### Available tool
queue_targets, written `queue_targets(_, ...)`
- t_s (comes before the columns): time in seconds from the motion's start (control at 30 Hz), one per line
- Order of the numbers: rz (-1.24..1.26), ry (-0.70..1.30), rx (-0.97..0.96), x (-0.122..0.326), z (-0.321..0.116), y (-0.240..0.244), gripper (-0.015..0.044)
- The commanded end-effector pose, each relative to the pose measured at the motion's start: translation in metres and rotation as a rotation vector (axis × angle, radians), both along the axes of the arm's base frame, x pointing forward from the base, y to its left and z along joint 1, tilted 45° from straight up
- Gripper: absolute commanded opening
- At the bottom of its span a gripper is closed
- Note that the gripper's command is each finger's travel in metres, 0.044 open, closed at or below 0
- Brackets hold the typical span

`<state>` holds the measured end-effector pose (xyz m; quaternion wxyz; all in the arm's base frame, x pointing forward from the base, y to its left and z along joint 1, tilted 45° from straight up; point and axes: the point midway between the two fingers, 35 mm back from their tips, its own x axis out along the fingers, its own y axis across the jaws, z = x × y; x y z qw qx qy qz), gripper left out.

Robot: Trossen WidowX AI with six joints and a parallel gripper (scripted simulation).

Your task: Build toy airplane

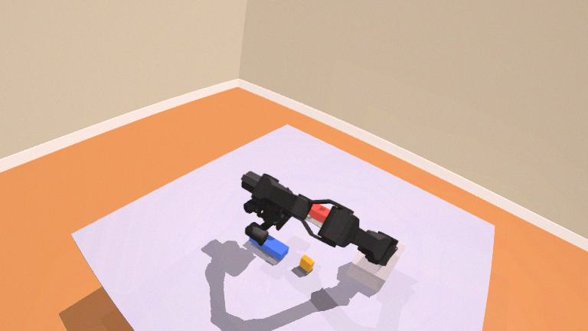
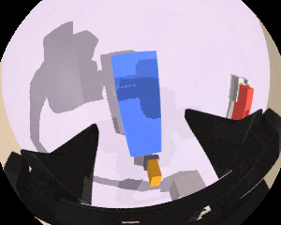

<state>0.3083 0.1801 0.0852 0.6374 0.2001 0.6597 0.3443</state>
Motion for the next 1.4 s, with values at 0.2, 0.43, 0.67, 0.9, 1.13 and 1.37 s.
queue_targets(0.2, -0.002, 0.011, 0.001, -0.002, -0.013, 0.011, 0.0440)
queue_targets(0.43, -0.001, 0.010, 0.002, -0.003, -0.021, 0.019, 0.0440)
queue_targets(0.67, -0.002, 0.011, 0.003, -0.005, -0.028, 0.027, 0.0440)
queue_targets(0.9, -0.002, 0.011, 0.003, -0.006, -0.031, 0.030, 0.0361)
queue_targets(1.13, -0.002, 0.011, 0.003, -0.006, -0.031, 0.030, 0.0217)
queue_targets(1.37, -0.002, 0.011, 0.003, -0.006, -0.031, 0.030, 0.0170)
